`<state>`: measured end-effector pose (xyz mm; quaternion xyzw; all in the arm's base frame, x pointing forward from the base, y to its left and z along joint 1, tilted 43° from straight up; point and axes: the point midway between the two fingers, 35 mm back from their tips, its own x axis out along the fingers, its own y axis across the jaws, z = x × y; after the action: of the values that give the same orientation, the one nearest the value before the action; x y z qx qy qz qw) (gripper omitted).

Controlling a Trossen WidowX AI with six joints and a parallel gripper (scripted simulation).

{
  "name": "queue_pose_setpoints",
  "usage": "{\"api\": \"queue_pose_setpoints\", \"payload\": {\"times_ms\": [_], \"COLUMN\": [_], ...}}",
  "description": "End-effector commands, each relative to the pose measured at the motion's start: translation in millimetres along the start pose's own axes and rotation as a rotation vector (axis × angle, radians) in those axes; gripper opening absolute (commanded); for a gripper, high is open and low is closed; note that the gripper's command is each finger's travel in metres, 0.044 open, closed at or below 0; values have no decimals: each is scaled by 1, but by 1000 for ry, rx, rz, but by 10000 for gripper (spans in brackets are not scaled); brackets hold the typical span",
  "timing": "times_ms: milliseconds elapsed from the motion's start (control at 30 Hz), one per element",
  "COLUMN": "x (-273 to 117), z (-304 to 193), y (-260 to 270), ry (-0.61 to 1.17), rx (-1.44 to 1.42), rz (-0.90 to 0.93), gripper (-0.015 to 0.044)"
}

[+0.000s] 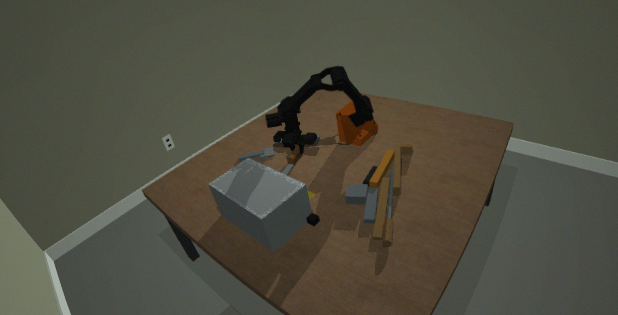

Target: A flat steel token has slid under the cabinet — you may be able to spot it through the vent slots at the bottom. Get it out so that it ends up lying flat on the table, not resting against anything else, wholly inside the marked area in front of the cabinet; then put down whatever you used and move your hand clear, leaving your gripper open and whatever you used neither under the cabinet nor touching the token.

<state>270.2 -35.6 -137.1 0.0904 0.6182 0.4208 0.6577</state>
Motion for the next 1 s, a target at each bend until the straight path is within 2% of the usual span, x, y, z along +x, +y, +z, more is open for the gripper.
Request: {"api": "queue_pose_setpoints", "payload": {"times_ms": [0, 967], "x": [0, 0], "z": [8, 55], "y": [-1, -2], "ry": [-1, -3], "rx": [-1, -2], "rz": [-2, -1], "gripper": [0, 0]}}
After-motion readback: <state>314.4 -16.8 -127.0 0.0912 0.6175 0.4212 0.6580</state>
